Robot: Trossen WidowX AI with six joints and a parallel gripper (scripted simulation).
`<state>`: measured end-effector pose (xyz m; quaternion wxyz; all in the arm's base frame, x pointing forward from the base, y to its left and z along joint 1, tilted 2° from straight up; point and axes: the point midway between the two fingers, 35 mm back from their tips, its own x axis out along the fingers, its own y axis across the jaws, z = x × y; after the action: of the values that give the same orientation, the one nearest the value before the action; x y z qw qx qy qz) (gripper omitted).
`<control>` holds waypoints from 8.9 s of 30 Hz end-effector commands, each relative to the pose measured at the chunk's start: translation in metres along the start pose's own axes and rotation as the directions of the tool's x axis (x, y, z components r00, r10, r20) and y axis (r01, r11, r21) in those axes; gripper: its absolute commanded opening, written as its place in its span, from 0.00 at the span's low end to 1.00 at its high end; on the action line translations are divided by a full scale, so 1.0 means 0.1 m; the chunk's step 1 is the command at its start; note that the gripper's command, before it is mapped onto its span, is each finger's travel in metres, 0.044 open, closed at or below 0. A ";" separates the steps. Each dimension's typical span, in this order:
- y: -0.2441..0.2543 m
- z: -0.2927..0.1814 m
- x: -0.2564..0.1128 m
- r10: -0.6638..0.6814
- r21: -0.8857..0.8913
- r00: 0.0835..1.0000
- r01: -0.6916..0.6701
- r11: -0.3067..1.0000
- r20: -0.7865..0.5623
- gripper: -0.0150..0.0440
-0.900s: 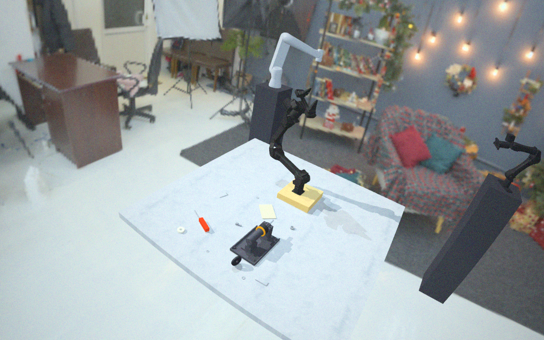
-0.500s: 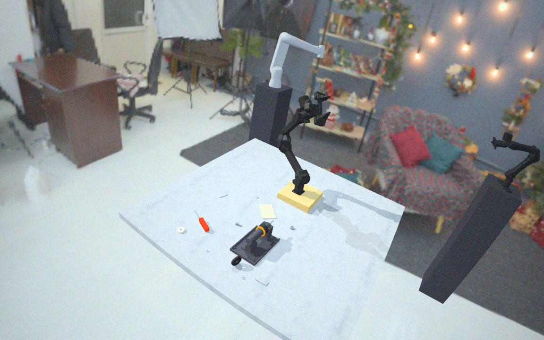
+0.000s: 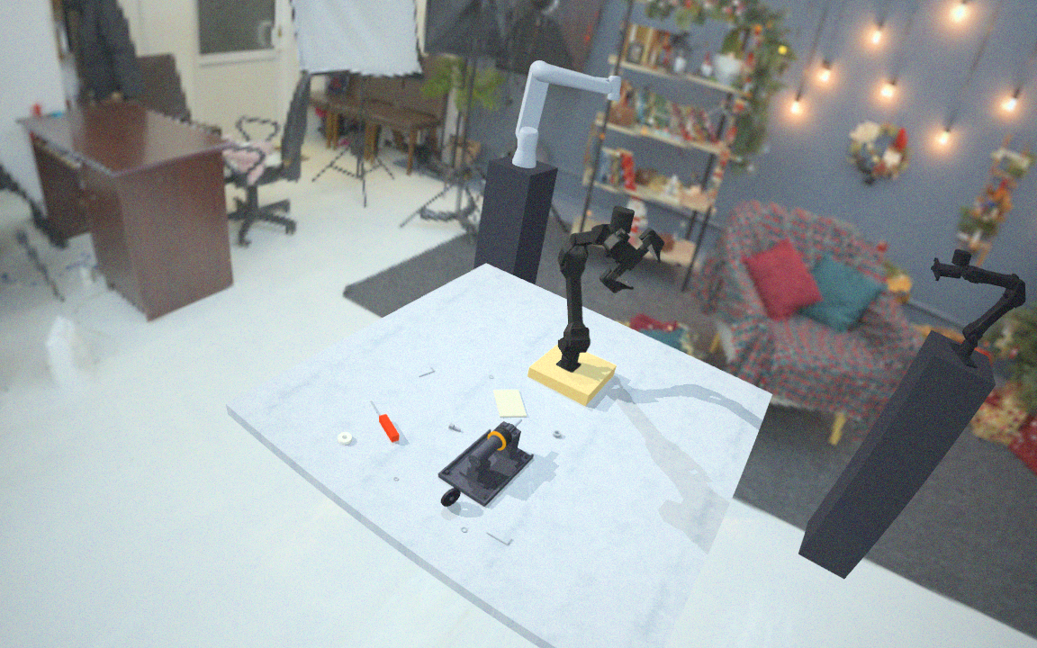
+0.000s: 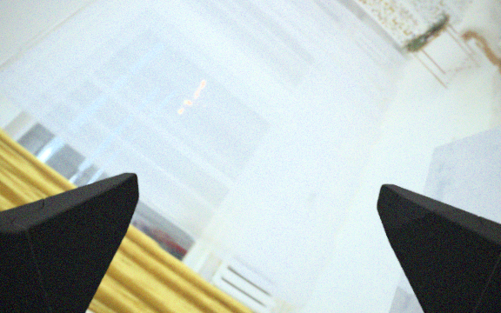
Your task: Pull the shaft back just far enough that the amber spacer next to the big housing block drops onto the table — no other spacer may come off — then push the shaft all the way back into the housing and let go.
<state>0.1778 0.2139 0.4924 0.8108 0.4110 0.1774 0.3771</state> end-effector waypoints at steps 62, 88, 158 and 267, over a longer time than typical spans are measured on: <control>-4.68 -0.26 0.18 -0.821 -0.574 -0.037 0.733 0.365 -0.570 1.00; -4.71 -0.22 0.22 -0.821 -0.574 -0.037 0.733 0.365 -0.569 1.00; -5.06 -0.47 0.20 -0.821 -0.574 -0.037 0.733 0.365 -0.569 1.00; -5.13 -0.65 0.10 -0.821 -0.574 -0.038 0.733 0.365 -0.570 0.25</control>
<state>0.3852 0.0622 0.0430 0.7133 -0.0261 0.7004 0.0002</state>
